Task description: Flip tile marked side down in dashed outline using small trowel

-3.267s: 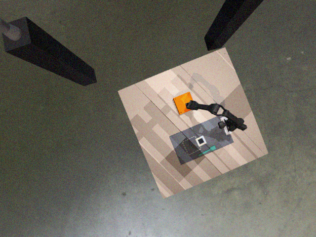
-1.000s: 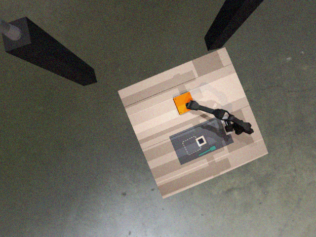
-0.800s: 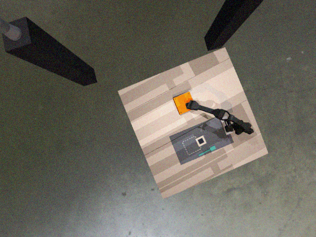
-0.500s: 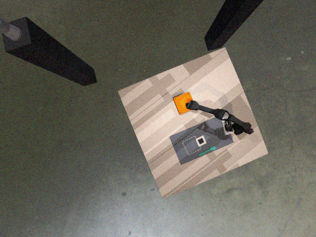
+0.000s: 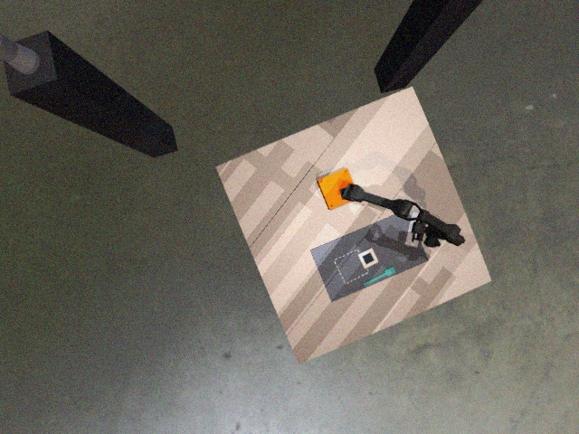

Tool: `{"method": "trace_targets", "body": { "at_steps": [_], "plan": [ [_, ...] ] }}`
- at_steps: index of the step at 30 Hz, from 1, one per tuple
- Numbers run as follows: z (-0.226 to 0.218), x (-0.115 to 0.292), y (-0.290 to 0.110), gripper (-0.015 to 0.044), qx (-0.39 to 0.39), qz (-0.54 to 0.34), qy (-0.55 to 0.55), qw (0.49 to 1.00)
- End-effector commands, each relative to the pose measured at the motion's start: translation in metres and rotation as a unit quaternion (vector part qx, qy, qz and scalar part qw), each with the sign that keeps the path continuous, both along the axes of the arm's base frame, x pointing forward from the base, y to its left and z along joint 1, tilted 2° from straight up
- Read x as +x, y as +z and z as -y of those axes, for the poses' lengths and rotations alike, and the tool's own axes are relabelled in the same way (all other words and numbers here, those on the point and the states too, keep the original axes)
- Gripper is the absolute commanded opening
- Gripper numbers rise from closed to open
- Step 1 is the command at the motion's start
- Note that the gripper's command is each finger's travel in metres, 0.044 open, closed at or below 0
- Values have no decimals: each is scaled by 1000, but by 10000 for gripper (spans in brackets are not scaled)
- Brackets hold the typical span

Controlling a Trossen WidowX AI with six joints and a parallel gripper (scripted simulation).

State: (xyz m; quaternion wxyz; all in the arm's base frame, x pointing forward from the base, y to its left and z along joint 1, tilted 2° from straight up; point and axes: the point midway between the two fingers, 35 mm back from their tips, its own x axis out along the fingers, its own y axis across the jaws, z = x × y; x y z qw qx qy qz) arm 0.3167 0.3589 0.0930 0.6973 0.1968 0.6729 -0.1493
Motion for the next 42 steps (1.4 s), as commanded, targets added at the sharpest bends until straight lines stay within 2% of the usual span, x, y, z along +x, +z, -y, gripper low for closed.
{"method": "trace_targets", "body": {
  "at_steps": [1,16,23,28,29,42],
  "plan": [
    [0,0,-1,130,3,-5,-71,997],
    [0,0,-1,130,14,-17,-289,957],
    [0,0,-1,130,14,-17,-298,954],
    [0,0,-1,261,14,-17,-298,954],
    [0,0,-1,270,14,-17,-298,954],
    [0,0,-1,270,14,-17,-298,954]
  ]
}}
